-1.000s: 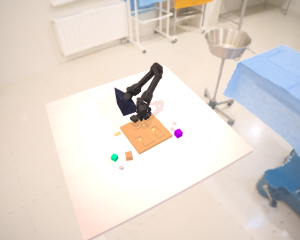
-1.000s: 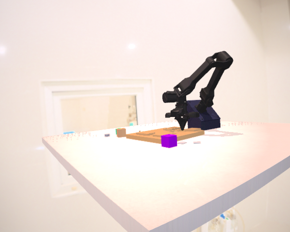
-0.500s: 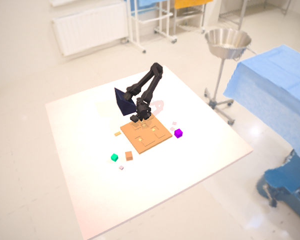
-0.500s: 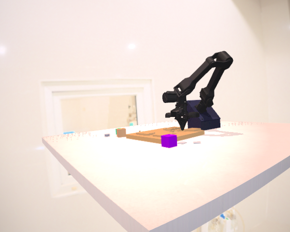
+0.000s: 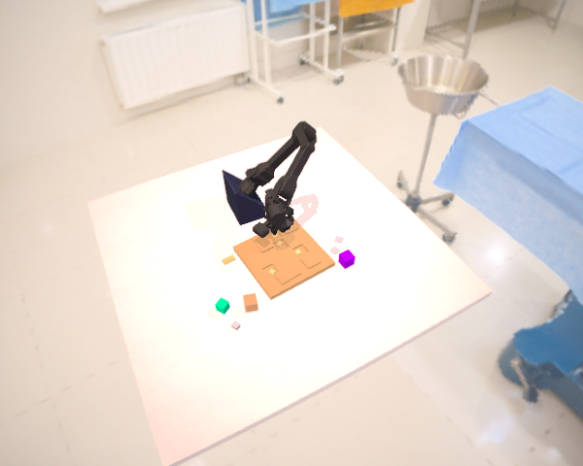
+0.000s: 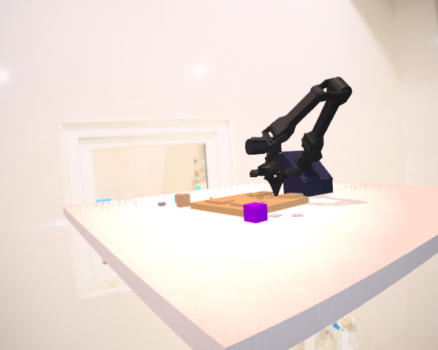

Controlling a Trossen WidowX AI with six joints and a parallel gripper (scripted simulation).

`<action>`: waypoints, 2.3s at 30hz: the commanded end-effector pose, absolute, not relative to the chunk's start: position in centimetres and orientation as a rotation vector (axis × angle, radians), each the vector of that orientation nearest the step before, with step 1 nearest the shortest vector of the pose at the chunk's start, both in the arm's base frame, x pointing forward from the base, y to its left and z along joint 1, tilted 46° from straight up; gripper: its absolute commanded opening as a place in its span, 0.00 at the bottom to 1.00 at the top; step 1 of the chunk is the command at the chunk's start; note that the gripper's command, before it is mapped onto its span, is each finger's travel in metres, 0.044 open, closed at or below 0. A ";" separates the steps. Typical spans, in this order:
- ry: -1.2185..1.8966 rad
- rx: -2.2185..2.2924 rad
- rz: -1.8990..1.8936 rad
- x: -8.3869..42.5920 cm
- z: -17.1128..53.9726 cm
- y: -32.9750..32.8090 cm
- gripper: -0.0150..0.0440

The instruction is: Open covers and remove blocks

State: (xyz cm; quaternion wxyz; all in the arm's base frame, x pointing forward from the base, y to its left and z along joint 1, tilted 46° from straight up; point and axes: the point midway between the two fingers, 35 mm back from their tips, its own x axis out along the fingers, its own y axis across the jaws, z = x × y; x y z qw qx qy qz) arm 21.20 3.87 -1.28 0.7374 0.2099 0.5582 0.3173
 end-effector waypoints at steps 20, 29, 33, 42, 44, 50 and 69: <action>1.203 0.398 0.736 20.5 3.1 -0.3 0.50; 1.203 0.397 0.735 20.7 2.3 0.4 0.50; 1.203 0.397 0.735 20.9 1.7 1.0 0.50; 1.202 0.399 0.737 21.1 0.7 2.1 0.50; 1.202 0.399 0.737 21.1 0.7 2.1 0.50; 1.202 0.399 0.737 21.1 0.7 2.1 0.50; 1.202 0.399 0.737 21.1 0.7 2.2 0.50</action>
